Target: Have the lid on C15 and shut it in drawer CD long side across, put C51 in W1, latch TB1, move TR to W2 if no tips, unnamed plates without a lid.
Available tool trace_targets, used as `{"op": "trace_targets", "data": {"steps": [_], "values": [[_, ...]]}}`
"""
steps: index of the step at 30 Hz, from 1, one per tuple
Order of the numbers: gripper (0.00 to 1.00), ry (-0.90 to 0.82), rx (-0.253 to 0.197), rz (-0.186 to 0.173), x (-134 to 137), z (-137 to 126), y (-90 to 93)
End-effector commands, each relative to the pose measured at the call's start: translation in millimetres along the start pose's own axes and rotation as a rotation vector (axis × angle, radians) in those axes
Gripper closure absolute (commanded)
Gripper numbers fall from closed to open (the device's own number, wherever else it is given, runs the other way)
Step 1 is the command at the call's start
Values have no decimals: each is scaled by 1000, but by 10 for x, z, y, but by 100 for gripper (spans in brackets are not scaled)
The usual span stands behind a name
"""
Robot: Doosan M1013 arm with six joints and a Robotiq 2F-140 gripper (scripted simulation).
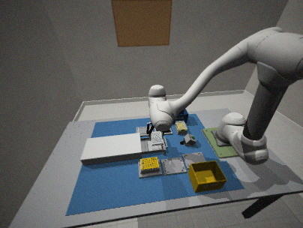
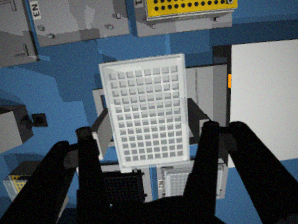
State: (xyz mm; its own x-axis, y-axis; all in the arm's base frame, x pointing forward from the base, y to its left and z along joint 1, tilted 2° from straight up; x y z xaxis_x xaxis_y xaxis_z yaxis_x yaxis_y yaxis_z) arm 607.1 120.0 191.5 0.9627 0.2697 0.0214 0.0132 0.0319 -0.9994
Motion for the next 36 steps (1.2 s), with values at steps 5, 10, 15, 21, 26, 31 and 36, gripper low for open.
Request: {"op": "trace_targets", "data": {"steps": [5, 10, 15, 21, 26, 31, 36], "values": [[100, 0, 0, 0, 83, -170, -1], [100, 0, 0, 0, 118, -242, -1], [100, 0, 0, 0, 182, -372, -1], [100, 0, 0, 0, 194, -397, -1], [100, 0, 0, 0, 193, -395, -1], [100, 0, 0, 0, 191, -391, 39], [100, 0, 0, 0, 190, -389, 106]]}}
Point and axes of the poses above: the point where the finger pads meet when closed, its own y axis out along the fingers, its own x axis across the jaws, z = x × y, the point moved 3 cm from there along -y, back along the fingers, and after that the axes turned 6 degrees about -y, right-handed, at the moved point
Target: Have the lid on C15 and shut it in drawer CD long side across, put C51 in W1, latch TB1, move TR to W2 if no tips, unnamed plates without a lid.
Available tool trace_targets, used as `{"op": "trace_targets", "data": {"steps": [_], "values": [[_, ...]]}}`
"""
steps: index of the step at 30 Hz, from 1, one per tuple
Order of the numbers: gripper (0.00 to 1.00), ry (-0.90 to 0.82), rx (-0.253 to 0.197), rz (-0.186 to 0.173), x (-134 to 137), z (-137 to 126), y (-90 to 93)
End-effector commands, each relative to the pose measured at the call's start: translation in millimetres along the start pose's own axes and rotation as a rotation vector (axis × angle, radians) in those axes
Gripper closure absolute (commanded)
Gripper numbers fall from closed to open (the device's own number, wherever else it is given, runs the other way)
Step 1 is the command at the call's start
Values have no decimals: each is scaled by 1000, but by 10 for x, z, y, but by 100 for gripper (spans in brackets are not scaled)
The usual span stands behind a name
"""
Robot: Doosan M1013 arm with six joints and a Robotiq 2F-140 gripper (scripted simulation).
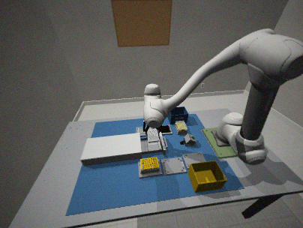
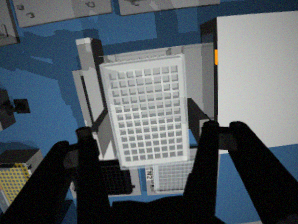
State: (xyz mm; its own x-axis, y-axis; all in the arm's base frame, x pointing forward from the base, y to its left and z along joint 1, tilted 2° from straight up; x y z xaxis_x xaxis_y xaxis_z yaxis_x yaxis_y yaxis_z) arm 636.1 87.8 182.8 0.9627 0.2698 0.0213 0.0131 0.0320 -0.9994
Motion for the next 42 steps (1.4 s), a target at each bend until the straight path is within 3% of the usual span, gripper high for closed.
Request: {"op": "trace_targets", "data": {"steps": [1, 42], "values": [[100, 0, 0, 0, -1, 1, 38], [100, 0, 0, 0, -3, 8, 505]]}}
Point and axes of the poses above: the point where the finger pads meet when closed, its own y axis out along the fingers, its own x axis across the jaws, z = x × y, the point moved 3 cm from there along -y, back along the fingers, and after that the axes turned 6 degrees about -y, right-handed, at the moved point
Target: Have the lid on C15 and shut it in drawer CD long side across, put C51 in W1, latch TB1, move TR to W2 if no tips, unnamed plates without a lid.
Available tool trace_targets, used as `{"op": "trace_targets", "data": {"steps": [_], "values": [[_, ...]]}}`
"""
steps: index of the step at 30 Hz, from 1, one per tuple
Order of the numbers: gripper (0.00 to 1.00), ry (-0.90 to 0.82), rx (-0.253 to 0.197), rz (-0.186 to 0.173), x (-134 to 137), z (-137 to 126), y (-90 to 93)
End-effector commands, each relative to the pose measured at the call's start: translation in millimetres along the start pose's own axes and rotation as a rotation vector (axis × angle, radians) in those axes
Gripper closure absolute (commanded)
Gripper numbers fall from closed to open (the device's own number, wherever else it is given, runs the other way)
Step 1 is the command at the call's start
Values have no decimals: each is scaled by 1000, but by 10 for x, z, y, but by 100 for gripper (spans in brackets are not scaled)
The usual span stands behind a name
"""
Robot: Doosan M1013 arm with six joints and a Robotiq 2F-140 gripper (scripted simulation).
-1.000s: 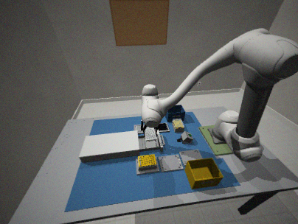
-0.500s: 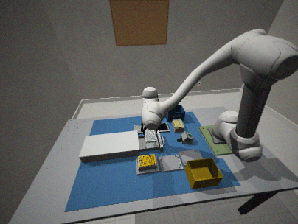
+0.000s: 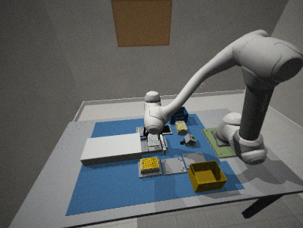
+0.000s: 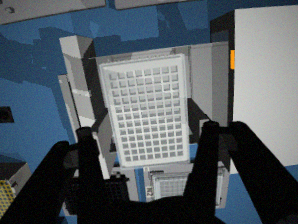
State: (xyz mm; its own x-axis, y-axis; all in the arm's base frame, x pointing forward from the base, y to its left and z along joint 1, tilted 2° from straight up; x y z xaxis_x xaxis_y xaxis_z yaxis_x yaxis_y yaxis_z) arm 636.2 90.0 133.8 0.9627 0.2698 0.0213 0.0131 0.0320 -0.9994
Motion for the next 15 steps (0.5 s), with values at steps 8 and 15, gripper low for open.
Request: {"op": "trace_targets", "data": {"steps": [8, 15], "values": [[100, 0, 0, 0, 0, 1, 121], [100, 0, 0, 0, 0, 1, 201]]}}
Point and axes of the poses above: the point where the finger pads meet when closed, its own y axis out along the fingers, its own x axis across the jaws, z = x × y, the point moved 3 cm from there along -y, back along the fingers, and after that the axes turned 6 degrees about -y, right-handed, at the moved point
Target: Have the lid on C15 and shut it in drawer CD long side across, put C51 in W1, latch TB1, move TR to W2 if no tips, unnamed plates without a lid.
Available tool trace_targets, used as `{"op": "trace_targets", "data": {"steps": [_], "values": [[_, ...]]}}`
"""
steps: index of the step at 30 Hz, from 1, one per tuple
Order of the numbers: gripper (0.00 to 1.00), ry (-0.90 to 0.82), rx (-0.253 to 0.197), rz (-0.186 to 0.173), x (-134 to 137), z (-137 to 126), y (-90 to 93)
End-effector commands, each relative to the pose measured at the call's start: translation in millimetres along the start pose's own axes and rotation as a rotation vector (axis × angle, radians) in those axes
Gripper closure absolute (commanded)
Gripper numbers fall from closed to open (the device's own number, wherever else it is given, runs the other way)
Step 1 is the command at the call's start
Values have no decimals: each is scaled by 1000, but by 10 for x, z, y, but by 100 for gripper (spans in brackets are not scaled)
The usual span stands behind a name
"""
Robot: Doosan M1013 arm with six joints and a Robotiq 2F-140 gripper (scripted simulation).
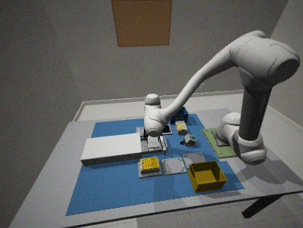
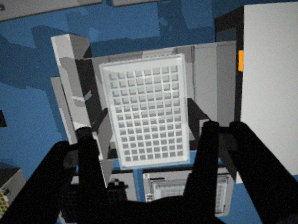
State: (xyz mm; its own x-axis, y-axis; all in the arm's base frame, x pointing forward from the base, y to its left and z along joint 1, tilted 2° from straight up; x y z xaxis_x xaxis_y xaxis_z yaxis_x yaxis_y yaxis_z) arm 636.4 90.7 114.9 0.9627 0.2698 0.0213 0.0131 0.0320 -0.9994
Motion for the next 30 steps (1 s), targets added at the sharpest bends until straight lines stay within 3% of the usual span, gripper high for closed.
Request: {"op": "trace_targets", "data": {"steps": [1, 30], "values": [[100, 0, 0, 0, 0, 0, 12], [100, 0, 0, 0, 0, 1, 341]]}}
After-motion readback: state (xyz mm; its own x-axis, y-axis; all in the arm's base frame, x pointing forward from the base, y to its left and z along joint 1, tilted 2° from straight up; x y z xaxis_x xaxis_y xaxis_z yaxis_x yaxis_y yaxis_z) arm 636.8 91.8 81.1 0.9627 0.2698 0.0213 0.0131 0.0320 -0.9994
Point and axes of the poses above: the point where the finger pads meet when closed, its own y axis out along the fingers, its own x axis across the jaws, z = x × y, the point moved 3 cm from there along -y, back along the fingers, and after that the axes turned 6 degrees about -y, right-handed, at the moved point
